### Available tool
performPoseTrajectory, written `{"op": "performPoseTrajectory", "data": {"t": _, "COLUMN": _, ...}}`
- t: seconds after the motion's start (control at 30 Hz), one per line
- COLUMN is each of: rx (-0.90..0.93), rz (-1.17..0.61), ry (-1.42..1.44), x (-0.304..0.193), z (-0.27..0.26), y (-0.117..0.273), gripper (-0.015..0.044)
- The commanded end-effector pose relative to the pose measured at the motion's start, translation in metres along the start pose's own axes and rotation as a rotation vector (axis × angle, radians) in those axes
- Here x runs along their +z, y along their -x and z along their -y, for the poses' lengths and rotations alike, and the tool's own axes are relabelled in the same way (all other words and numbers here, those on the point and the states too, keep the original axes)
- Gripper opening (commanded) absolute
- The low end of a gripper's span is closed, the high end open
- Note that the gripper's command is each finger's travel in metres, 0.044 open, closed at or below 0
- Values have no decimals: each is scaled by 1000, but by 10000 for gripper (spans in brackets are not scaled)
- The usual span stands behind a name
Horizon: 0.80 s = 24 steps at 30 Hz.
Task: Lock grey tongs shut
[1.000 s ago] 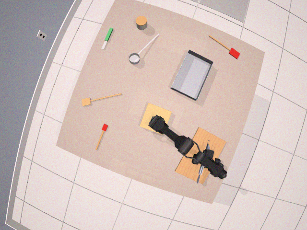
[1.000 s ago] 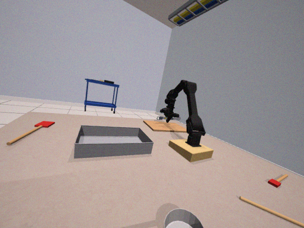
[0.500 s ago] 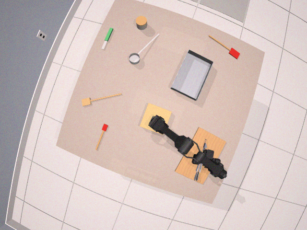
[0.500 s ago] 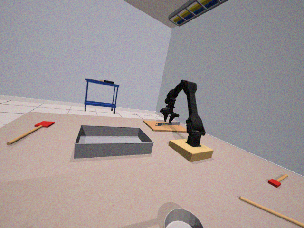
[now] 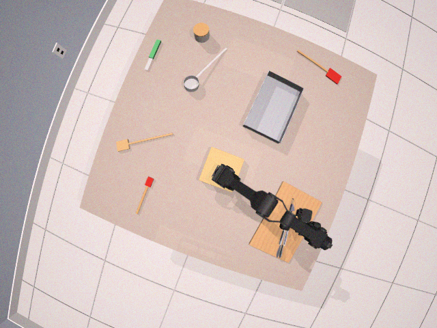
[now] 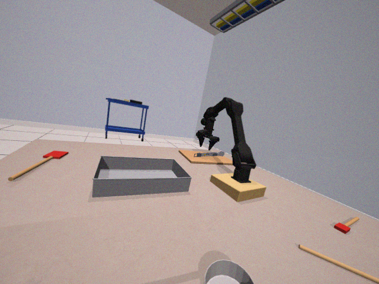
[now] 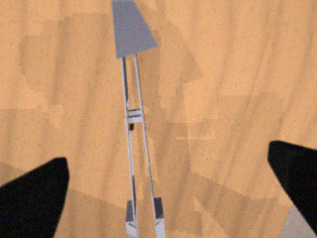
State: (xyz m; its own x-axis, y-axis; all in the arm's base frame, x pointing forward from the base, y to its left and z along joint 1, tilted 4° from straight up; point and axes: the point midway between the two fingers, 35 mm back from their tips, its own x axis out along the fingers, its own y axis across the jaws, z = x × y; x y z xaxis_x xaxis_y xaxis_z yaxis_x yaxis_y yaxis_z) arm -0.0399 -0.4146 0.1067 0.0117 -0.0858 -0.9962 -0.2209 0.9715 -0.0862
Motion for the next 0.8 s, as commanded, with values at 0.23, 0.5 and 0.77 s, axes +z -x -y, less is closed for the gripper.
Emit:
{"op": "performPoseTrajectory", "data": {"t": 0.23, "rx": -19, "rz": 8, "ry": 17, "x": 116, "z": 18, "y": 87, "gripper": 440}}
{"op": "performPoseTrajectory", "data": {"t": 0.5, "rx": -49, "rz": 7, "ry": 17, "x": 117, "z": 16, "y": 103, "gripper": 440}}
{"op": "performPoseTrajectory", "data": {"t": 0.77, "rx": -101, "rz": 6, "ry": 17, "x": 119, "z": 11, "y": 129, "gripper": 440}}
